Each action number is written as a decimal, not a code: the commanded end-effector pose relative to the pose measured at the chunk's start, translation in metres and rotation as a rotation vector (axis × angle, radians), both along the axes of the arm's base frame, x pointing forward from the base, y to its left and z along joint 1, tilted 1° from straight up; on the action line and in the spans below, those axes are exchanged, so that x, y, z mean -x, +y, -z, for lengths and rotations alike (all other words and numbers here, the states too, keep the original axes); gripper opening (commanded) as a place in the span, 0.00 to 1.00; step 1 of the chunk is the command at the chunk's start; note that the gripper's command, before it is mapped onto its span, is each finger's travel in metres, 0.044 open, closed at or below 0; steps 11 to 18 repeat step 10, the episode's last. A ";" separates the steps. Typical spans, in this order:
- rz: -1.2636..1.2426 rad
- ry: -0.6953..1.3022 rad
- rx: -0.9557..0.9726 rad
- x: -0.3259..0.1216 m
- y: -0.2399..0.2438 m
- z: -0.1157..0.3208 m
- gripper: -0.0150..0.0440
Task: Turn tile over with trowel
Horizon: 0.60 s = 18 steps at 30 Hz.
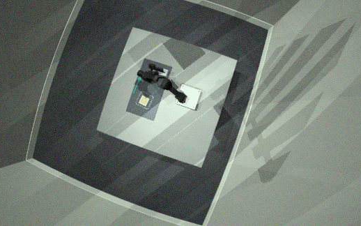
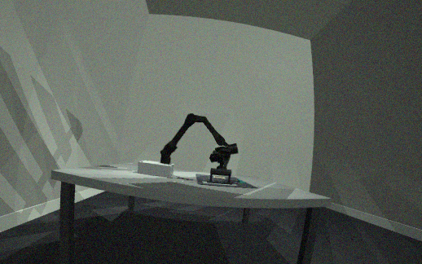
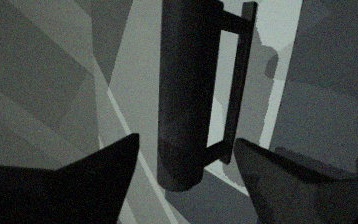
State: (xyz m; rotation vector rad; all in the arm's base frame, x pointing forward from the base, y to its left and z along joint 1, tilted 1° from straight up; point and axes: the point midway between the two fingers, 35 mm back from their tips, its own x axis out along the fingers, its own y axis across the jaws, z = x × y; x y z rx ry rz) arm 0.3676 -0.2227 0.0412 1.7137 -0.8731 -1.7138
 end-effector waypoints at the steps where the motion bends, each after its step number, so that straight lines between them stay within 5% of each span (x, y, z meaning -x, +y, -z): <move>1: 0.007 -0.007 0.006 -0.001 0.007 -0.011 0.76; 10: -0.004 -0.004 0.000 0.047 0.038 -0.093 0.76; 18: -0.004 -0.004 0.000 0.047 0.038 -0.093 0.76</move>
